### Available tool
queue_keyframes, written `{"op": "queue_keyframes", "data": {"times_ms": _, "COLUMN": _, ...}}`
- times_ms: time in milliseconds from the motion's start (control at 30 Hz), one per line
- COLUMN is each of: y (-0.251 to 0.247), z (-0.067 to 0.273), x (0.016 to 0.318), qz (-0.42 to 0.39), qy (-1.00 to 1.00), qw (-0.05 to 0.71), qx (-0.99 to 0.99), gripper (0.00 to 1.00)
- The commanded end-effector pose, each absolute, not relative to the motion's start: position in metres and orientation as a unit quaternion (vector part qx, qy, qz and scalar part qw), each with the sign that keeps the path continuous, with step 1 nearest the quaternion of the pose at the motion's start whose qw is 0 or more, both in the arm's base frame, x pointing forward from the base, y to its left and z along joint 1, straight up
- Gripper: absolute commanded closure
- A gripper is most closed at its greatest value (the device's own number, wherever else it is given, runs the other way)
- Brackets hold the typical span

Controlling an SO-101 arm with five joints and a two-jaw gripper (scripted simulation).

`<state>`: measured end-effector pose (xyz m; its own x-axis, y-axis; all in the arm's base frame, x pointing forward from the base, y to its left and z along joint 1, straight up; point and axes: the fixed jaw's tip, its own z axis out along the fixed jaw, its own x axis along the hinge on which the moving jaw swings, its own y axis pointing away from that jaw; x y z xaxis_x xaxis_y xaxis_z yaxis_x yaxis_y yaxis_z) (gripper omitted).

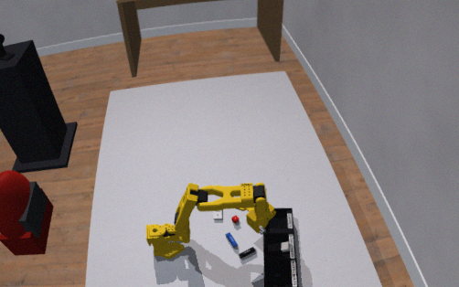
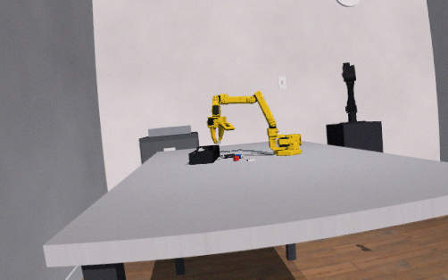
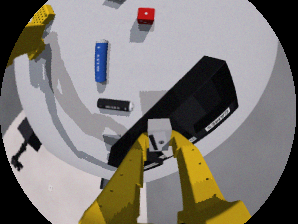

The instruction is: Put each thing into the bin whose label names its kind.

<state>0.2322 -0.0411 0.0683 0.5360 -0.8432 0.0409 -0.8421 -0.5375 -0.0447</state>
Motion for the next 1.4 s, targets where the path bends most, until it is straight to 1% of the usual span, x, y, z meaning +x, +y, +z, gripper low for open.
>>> {"op": "queue_keyframes", "data": {"times_ms": 0, "y": -0.047, "z": 0.079, "x": 0.239, "qz": -0.052, "qy": 0.458, "qw": 0.016, "qx": -0.887, "gripper": 1.00}}
{"op": "queue_keyframes", "data": {"times_ms": 700, "y": -0.053, "z": 0.080, "x": 0.245, "qz": -0.063, "qy": 0.414, "qw": 0.016, "qx": -0.908, "gripper": 1.00}}
{"op": "queue_keyframes", "data": {"times_ms": 1100, "y": -0.066, "z": 0.080, "x": 0.257, "qz": -0.088, "qy": 0.313, "qw": 0.009, "qx": -0.946, "gripper": 1.00}}
{"op": "queue_keyframes", "data": {"times_ms": 1367, "y": -0.068, "z": 0.080, "x": 0.259, "qz": -0.092, "qy": 0.295, "qw": 0.007, "qx": -0.951, "gripper": 1.00}}
